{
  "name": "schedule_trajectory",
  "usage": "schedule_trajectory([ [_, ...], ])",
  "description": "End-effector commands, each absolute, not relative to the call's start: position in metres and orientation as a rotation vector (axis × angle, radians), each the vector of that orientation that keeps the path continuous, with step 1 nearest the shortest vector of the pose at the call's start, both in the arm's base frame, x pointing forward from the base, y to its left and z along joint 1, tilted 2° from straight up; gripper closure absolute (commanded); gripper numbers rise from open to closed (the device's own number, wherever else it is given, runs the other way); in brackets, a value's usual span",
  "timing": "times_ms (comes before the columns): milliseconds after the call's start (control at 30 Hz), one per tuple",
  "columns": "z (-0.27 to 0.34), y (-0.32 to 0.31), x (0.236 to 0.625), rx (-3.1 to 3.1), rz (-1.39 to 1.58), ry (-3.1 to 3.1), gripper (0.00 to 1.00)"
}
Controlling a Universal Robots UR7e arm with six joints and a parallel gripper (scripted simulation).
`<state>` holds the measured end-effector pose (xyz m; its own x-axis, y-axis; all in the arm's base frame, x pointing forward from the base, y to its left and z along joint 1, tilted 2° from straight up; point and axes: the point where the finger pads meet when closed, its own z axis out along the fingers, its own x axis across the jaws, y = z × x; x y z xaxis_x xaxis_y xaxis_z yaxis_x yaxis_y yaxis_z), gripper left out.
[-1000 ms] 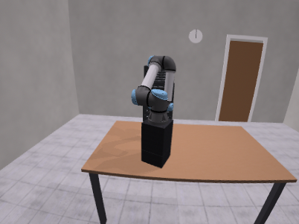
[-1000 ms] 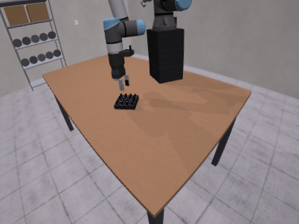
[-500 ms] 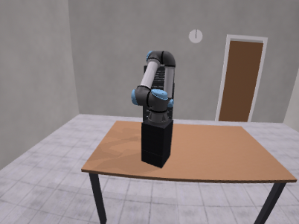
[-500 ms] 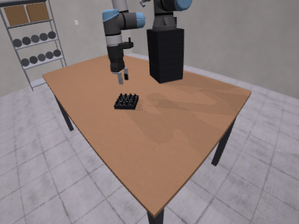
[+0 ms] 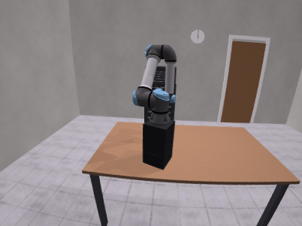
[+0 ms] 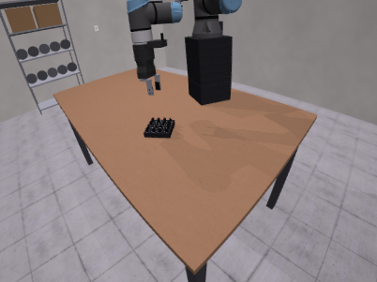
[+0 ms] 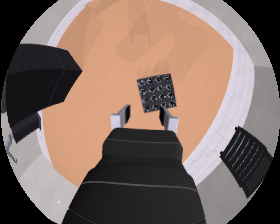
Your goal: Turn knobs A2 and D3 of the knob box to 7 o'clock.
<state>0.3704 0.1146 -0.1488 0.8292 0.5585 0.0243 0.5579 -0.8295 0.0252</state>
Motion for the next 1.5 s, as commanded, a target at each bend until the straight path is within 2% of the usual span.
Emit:
schedule_trajectory([
  [0, -0.1318, 0.1146, 0.3703, 2.988, 0.046, 0.912, 0.00],
  [1467, -0.1230, 0.1146, 0.3700, 2.988, 0.046, 0.912, 0.00],
])
